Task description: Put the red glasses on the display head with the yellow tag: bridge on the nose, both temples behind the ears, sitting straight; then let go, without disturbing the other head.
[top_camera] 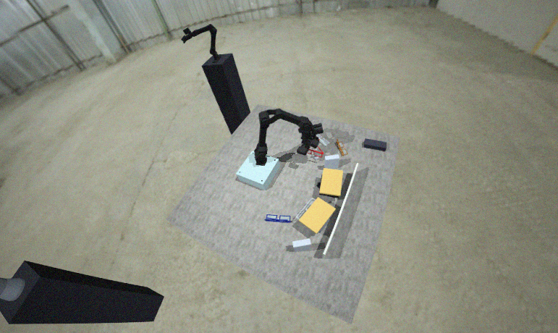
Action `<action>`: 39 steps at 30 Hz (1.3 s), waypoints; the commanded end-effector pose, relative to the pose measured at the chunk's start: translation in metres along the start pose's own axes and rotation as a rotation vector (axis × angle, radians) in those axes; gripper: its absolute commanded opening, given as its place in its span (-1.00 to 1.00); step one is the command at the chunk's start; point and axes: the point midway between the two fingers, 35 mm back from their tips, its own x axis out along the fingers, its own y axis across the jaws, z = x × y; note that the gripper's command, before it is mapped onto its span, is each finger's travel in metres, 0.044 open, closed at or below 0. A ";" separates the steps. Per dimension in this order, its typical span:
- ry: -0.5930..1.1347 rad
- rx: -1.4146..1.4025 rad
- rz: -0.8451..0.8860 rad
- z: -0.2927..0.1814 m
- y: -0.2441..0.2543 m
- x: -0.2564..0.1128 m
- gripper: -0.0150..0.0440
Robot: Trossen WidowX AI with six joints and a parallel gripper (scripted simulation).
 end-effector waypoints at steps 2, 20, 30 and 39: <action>0.001 0.006 -0.002 -0.002 -0.001 0.019 -0.49; 0.002 0.006 -0.003 -0.008 -0.009 0.019 -0.49; 0.002 0.006 -0.003 -0.012 -0.014 0.019 -0.49; 0.002 0.006 -0.003 -0.015 -0.017 0.019 -0.49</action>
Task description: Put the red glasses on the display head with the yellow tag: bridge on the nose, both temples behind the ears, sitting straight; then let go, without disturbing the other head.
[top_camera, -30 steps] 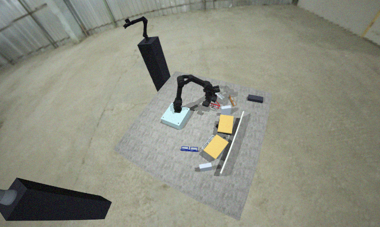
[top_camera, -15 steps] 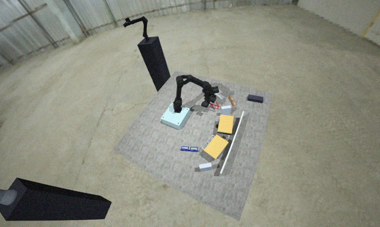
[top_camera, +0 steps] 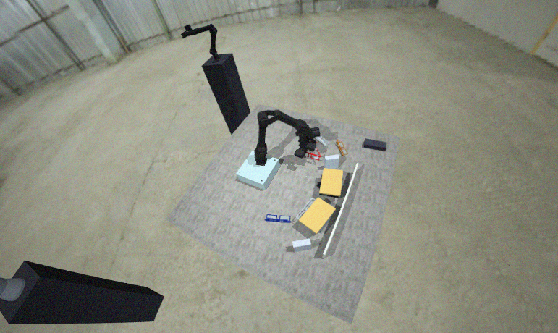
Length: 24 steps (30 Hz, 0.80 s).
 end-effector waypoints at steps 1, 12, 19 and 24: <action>-0.001 -0.006 0.000 -0.002 -0.002 0.000 -0.49; -0.001 -0.006 -0.001 -0.006 -0.006 0.000 -0.49; 0.000 -0.006 -0.001 -0.009 -0.009 0.000 -0.49; 0.000 -0.006 -0.001 -0.012 -0.011 0.000 -0.49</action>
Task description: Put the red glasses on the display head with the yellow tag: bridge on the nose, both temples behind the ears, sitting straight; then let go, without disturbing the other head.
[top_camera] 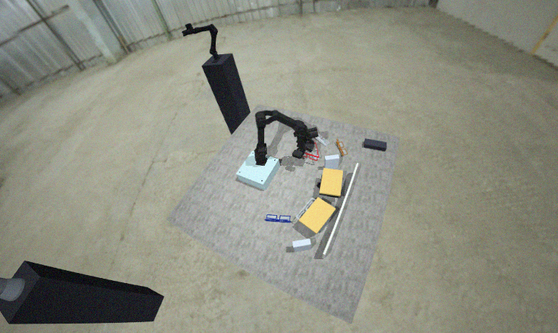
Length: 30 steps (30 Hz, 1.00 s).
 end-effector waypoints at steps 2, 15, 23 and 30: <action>-0.001 -0.006 0.000 -0.003 -0.002 0.000 -0.49; 0.000 -0.006 -0.001 -0.009 -0.006 0.000 -0.49; 0.000 -0.006 -0.001 -0.013 -0.008 0.000 -0.49; 0.000 -0.006 -0.001 -0.017 -0.010 0.000 -0.49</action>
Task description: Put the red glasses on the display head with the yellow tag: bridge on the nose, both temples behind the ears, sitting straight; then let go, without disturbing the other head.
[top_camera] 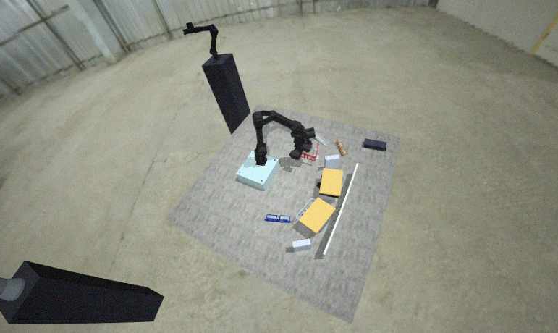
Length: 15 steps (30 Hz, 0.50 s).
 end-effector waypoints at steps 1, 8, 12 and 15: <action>-0.001 0.003 0.000 -0.003 -0.001 0.000 -0.49; 0.000 0.003 0.000 -0.007 -0.002 0.000 -0.49; 0.000 0.003 0.000 -0.010 -0.003 0.000 -0.49; 0.000 0.003 0.000 -0.012 -0.004 0.000 -0.49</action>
